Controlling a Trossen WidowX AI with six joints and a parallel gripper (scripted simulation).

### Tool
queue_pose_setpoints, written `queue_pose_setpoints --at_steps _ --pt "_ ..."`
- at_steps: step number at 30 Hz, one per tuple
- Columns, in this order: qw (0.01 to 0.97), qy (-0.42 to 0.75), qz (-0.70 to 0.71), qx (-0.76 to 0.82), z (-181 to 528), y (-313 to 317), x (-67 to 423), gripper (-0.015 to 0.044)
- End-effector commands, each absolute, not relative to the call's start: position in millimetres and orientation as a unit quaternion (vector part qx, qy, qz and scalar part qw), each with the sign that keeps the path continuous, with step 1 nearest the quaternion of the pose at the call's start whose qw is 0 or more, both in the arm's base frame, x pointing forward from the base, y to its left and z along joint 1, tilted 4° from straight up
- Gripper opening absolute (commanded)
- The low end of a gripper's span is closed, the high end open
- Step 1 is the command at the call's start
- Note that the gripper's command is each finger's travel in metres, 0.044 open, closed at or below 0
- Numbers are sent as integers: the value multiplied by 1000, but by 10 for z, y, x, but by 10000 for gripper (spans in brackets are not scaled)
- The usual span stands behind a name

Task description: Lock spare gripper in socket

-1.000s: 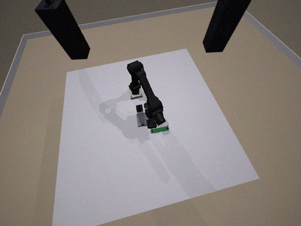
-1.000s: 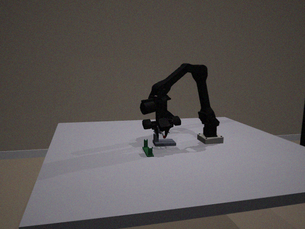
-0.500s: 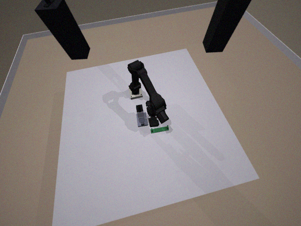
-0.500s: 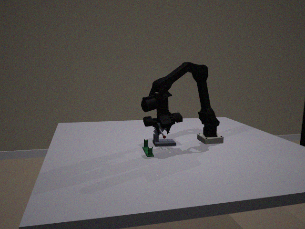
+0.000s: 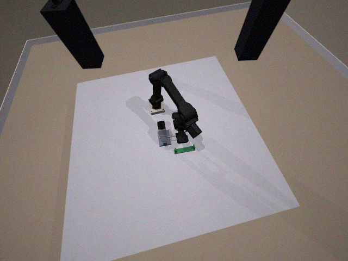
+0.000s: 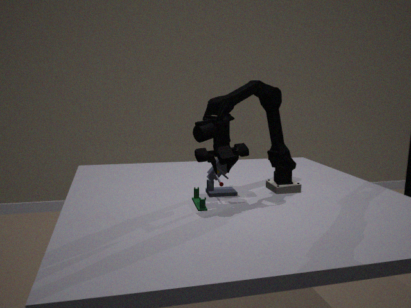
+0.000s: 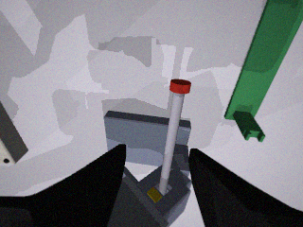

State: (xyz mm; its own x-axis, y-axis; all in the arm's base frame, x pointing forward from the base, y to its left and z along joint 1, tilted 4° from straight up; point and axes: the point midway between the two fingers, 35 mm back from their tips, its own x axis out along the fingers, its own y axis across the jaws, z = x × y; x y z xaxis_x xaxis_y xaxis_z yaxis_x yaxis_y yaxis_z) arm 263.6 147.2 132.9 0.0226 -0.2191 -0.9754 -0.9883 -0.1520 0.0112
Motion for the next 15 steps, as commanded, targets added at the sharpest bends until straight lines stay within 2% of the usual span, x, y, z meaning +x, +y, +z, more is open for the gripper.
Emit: queue_pose_setpoints --at_steps 1,10,15 --pt "404 511 477 -590 1396 1525 2625 200" --pt "404 509 476 -592 1602 1640 2579 200" --pt "404 508 476 -593 1561 1600 2586 331"
